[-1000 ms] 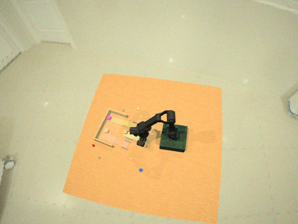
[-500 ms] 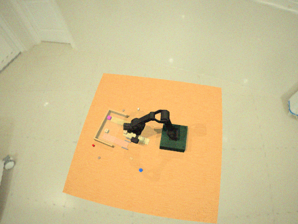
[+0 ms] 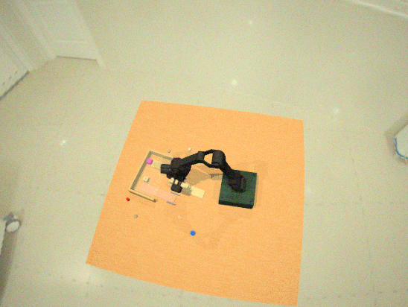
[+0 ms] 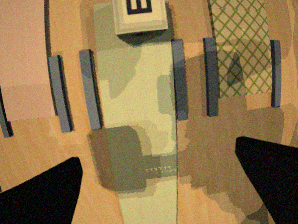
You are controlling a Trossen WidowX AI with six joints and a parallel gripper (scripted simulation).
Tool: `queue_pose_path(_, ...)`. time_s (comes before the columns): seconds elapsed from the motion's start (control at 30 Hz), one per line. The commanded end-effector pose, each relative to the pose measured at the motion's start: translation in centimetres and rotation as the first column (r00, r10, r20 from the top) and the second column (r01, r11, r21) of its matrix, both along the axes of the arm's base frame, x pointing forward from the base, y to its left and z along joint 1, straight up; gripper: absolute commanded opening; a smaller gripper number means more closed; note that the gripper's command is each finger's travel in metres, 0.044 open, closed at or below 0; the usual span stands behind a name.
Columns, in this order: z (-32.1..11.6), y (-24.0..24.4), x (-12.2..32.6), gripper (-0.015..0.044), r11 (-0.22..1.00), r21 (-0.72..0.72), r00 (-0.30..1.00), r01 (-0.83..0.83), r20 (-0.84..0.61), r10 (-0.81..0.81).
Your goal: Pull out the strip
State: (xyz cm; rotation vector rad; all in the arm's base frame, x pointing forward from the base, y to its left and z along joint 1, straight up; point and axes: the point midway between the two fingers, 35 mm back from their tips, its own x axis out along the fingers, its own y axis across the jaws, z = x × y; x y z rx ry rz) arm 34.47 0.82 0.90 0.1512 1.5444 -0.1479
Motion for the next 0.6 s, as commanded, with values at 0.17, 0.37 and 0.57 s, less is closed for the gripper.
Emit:
queue_pose_path(0.17,0.5,-0.7,3.3,0.044,1.0,0.002,1.0,-0.005,0.005,0.005)
queue_pose_path(0.37,0.9,-1.1,5.4,0.044,1.0,0.002,1.0,-0.005,0.007,0.005)
queue_pose_path(0.57,1.3,-1.4,7.6,0.044,1.0,0.001,1.0,-0.005,0.008,0.005)
